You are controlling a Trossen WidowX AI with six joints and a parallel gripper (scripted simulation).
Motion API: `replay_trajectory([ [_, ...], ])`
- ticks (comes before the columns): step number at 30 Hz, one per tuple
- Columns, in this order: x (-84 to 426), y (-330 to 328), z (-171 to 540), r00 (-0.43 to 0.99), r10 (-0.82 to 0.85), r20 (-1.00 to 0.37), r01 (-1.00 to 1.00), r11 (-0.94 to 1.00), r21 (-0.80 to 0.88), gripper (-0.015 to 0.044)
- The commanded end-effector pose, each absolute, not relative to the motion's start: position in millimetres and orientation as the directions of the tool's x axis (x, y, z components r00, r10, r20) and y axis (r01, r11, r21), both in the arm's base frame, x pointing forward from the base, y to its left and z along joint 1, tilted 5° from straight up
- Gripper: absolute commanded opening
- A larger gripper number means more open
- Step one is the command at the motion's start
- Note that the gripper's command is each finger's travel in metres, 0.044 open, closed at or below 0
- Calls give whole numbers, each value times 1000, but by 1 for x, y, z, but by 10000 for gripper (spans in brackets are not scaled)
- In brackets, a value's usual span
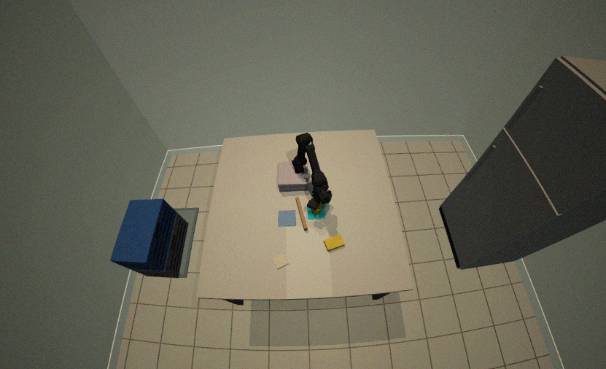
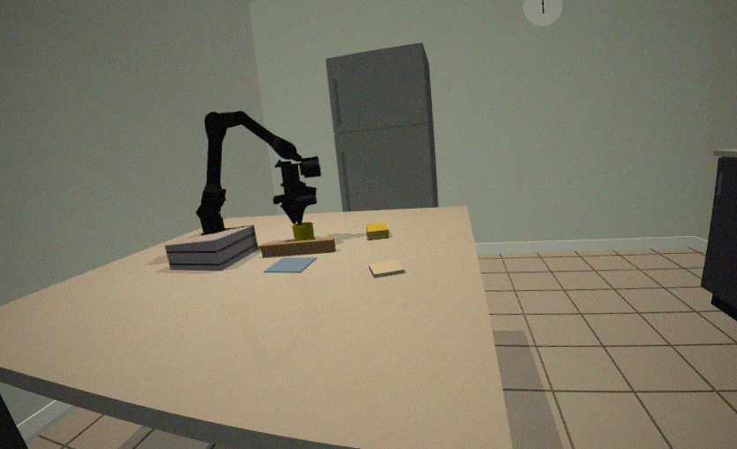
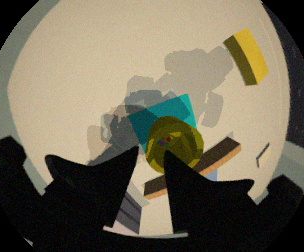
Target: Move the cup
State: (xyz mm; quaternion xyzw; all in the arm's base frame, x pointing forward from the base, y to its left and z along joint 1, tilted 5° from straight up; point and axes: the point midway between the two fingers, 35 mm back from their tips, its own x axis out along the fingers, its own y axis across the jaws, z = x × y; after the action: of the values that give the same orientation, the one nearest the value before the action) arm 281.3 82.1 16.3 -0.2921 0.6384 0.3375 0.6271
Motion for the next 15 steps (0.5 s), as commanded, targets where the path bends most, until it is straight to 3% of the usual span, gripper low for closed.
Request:
replay_trajectory([
  [1,283,82,25,-35,54,-998,-799,598,61,146],
  [10,280,80,37,-36,54,-998,-798,599,62,146],
  [15,280,80,33,-42,51,-998,-795,603,64,278],
])
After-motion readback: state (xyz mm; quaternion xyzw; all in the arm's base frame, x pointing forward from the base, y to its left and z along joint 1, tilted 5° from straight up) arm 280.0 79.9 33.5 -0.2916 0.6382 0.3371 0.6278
